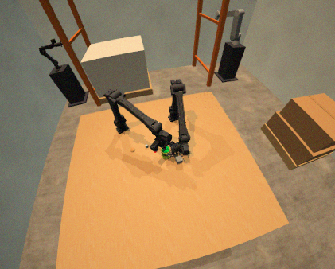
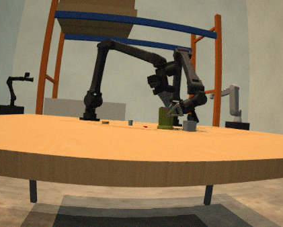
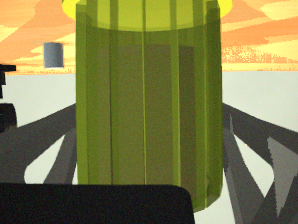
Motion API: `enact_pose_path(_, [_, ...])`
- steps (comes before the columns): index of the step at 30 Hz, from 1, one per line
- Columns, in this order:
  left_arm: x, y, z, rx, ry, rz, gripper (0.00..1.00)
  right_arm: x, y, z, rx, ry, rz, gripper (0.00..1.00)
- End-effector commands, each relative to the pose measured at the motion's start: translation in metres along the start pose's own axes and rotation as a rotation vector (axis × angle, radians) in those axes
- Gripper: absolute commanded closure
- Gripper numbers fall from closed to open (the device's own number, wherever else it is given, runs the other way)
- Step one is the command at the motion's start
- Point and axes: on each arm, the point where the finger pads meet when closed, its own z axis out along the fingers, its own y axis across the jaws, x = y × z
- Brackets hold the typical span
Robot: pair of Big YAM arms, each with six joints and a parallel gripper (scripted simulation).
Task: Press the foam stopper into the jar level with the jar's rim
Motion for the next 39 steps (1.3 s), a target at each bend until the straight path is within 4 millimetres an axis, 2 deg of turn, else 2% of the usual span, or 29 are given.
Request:
enact_pose_path(1, [0.003, -0.014, 0.007, 0.001, -0.007, 0.001, 0.36, -0.006, -0.005, 0.025, 0.029, -0.004, 0.023, 1.00])
enact_pose_path(11, [0.003, -0.014, 0.007, 0.001, -0.007, 0.001, 0.36, -0.007, -0.007, 0.031, 0.034, -0.004, 0.023, 1.00])
enact_pose_path(14, [0.003, -0.014, 0.007, 0.001, -0.007, 0.001, 0.36, -0.003, -0.003, 0.027, 0.029, -0.003, 0.011, 1.00])
enact_pose_path(15, [0.003, -0.014, 0.007, 0.001, -0.007, 0.001, 0.36, -0.007, -0.008, 0.033, 0.035, -0.005, 0.023, 1.00])
enact_pose_path(36, [0.003, -0.014, 0.007, 0.001, -0.007, 0.001, 0.36, -0.007, -0.013, 0.044, 0.047, -0.005, 0.024, 1.00])
enact_pose_path(38, [0.003, -0.014, 0.007, 0.001, -0.007, 0.001, 0.36, -0.007, -0.014, 0.036, 0.071, -0.006, 0.024, 1.00])
enact_pose_path(39, [0.003, -0.014, 0.007, 0.001, -0.007, 0.001, 0.36, -0.007, 0.002, 0.026, 0.039, -0.005, 0.024, 1.00])
